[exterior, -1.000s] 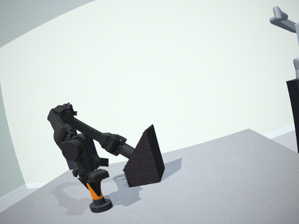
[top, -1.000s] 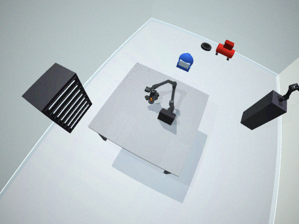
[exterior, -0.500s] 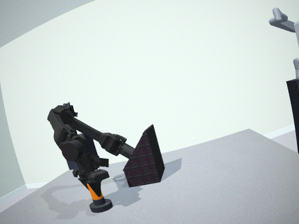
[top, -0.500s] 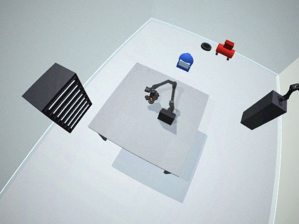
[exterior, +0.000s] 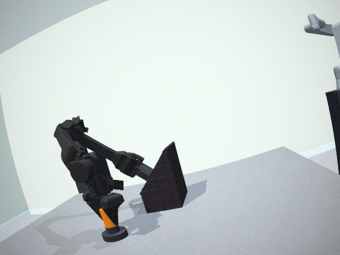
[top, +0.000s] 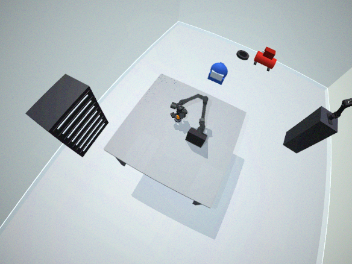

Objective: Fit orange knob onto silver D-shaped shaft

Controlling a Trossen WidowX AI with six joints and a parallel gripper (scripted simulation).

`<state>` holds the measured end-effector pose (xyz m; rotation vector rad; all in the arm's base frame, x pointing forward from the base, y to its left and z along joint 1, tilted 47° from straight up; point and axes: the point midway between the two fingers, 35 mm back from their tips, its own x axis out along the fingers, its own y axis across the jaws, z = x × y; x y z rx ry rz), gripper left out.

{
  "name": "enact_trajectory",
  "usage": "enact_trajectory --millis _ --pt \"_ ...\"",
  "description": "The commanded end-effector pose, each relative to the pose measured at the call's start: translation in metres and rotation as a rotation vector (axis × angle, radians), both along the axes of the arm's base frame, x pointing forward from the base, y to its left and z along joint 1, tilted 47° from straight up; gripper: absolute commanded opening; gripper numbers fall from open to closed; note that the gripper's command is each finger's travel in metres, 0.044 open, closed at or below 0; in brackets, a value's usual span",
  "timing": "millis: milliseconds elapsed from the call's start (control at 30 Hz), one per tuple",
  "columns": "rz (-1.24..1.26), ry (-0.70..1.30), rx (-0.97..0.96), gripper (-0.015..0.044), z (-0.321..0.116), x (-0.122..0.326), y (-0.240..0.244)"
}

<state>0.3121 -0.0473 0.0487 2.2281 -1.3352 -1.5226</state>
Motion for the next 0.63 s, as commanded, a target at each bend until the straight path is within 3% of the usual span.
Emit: enact_trajectory --millis 0,100,300,600 --pt "0.000 0.001 0.000 0.0440 0.000 0.000 0.000" --pt "0.000 0.001 0.003 0.0440 0.006 0.001 0.008" --pt "0.000 0.002 0.004 0.0440 0.063 -0.008 0.067" --pt "0.000 0.002 0.004 0.0440 0.062 -0.006 0.071"
